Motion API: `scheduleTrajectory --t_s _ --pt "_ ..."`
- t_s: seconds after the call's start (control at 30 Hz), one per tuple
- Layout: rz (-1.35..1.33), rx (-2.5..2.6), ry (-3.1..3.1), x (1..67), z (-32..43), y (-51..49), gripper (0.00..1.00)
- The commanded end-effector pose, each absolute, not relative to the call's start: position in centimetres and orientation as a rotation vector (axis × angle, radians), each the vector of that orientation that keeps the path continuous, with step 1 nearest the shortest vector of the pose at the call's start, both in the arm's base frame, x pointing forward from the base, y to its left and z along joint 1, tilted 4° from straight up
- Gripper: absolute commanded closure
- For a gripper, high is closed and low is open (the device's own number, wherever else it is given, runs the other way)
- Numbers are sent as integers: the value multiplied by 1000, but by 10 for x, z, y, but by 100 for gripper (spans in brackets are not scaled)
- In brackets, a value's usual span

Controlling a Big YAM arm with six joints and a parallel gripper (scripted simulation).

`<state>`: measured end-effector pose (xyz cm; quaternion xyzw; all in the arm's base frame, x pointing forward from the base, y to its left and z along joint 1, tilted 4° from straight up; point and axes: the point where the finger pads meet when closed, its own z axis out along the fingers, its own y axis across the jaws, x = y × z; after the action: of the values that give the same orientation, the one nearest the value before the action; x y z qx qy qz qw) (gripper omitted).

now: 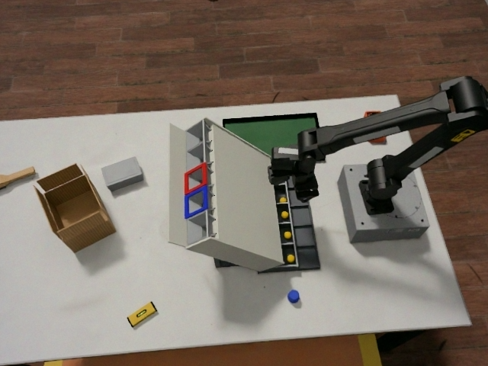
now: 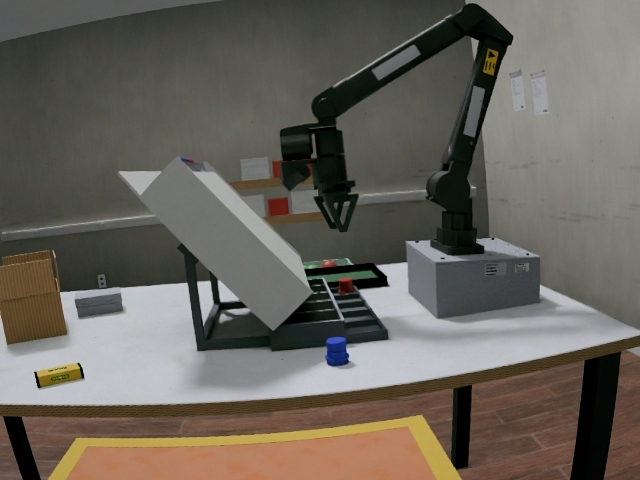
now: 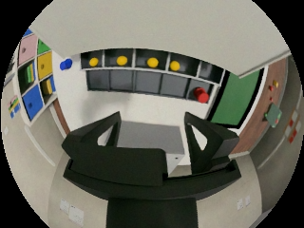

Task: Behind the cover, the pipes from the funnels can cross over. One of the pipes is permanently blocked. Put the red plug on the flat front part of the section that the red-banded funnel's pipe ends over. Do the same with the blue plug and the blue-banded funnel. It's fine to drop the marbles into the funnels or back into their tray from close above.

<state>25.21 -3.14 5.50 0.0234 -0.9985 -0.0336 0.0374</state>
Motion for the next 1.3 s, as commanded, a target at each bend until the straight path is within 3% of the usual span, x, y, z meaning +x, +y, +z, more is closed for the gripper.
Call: scheduleTrajectory --t_s 0.0,0.47,1.1,1.27 --pt "-82 -84 -3063 257 61 -21 13" --pt "-64 -111 -3091 272 76 41 13" --pt "-71 -112 -3092 272 75 43 13" --pt "-67 -112 -3076 280 62 88 13"
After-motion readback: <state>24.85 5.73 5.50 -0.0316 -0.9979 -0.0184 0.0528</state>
